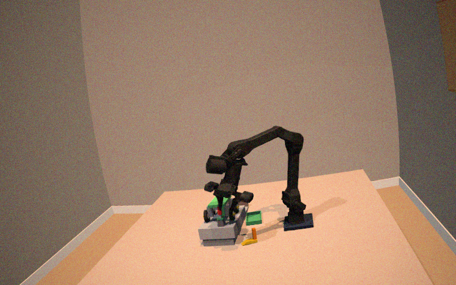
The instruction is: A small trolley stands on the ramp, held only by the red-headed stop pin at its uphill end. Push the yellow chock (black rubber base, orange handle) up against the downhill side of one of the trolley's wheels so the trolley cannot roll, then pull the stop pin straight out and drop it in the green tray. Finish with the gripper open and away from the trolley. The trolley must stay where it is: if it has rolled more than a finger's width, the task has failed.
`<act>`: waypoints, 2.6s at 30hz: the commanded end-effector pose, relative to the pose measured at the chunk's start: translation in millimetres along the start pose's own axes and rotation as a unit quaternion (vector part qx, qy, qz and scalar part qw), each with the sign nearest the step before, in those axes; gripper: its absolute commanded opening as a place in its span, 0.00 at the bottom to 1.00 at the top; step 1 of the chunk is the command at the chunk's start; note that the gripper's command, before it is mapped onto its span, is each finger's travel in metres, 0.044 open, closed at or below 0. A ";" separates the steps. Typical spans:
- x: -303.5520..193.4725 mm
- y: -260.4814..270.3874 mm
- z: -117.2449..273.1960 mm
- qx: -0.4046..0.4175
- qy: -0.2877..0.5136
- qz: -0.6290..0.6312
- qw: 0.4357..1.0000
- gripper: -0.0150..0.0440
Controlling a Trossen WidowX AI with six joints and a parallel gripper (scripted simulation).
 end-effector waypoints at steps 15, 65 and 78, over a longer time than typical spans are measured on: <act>-0.2 77.1 -2.9 0.171 -0.005 0.248 0.954 0.58; -5.9 101.6 -70.6 0.171 -0.005 0.248 0.953 0.58; -7.5 108.3 -90.1 0.171 -0.005 0.248 0.953 0.58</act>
Point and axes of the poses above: the point midway between the two fingers, 35 mm back from their tips, its own z axis back along the fingers, its own y axis across the jaws, x = y × z, the point moved 6 cm from there along z, back along the fingers, and after that the axes turned 5 degrees about z, right-handed, at the moved point
